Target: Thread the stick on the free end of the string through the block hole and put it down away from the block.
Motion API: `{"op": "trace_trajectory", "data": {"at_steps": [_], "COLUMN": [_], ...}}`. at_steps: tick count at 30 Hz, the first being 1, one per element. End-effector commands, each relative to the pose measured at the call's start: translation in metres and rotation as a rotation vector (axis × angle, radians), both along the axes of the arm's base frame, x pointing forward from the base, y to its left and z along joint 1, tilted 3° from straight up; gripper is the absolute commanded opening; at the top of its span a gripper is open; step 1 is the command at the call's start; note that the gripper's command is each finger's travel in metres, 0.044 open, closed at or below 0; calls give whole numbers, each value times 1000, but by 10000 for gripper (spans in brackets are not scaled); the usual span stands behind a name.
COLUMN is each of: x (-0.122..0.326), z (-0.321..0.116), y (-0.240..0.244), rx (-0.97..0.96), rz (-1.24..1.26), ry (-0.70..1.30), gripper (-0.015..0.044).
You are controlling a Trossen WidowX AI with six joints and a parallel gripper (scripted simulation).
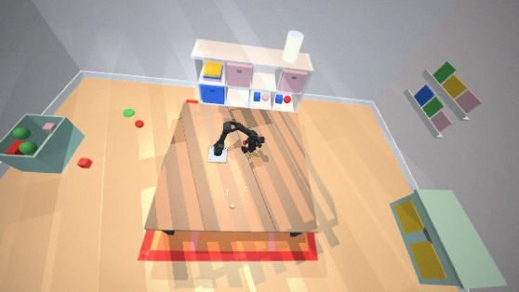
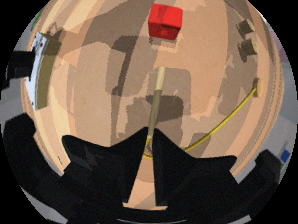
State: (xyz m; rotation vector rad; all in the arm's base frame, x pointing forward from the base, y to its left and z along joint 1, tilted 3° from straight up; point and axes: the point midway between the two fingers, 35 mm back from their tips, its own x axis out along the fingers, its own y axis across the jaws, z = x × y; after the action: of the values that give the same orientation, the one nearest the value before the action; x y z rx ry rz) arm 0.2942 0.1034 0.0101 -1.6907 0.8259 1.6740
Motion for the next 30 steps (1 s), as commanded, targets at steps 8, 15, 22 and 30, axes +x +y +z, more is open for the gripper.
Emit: {"op": "trace_trajectory", "data": {"at_steps": [8, 15, 22, 30], "x": [-11, -18, -24, -30], "z": [-1, -1, -1, -2], "y": [11, 18, 24, 29], "rx": [2, 2, 3, 0], "rz": [-3, -3, -3, -4], "ry": [5, 5, 6, 4], "gripper": [0, 0, 0, 0]}}
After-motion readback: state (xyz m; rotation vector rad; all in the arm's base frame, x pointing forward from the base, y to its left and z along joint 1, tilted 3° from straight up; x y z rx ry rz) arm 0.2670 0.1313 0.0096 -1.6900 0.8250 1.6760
